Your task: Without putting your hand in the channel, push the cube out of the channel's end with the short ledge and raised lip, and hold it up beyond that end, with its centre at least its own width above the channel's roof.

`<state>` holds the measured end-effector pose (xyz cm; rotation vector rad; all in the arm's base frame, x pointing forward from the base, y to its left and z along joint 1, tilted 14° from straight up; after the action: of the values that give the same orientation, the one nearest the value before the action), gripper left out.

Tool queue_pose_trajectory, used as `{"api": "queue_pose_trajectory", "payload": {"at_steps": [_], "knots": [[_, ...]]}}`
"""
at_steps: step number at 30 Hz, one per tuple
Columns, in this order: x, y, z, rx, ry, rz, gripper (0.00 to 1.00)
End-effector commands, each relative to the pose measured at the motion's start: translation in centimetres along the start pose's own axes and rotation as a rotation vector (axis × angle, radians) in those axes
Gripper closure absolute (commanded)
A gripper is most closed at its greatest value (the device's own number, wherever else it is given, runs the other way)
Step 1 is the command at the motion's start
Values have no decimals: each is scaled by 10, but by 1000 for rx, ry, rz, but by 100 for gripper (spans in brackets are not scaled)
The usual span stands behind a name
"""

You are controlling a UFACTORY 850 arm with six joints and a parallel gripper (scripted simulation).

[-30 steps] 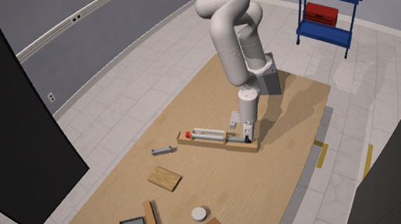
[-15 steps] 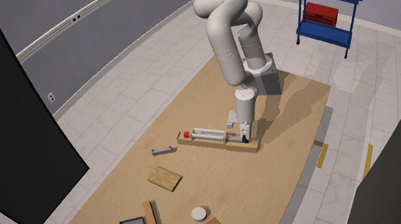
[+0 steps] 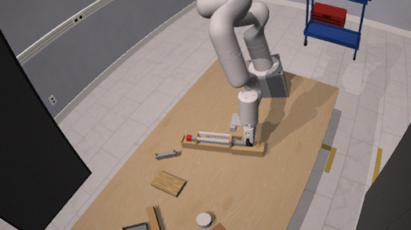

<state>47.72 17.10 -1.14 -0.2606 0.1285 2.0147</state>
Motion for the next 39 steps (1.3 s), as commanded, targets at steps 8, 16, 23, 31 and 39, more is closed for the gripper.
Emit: {"api": "queue_pose_trajectory", "payload": {"at_steps": [8,16,23,31,39], "knots": [[0,-1,46,-2,0,0,100],[0,-1,71,-2,0,0,100],[0,-1,71,-2,0,0,100],[-26,-7,71,-1,-2,-1,100],[-161,-10,70,1,-5,-5,100]]}}
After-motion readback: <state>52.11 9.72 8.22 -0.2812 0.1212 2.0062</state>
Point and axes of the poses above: the point where the finger pads meet when closed, its own z axis back along the fingers, its own y axis across the jaws, x = y × z, the point moved 5 cm from there along z, back along the fingers, and after that the axes turned 2 degrees about z, right-handed, at the moved point
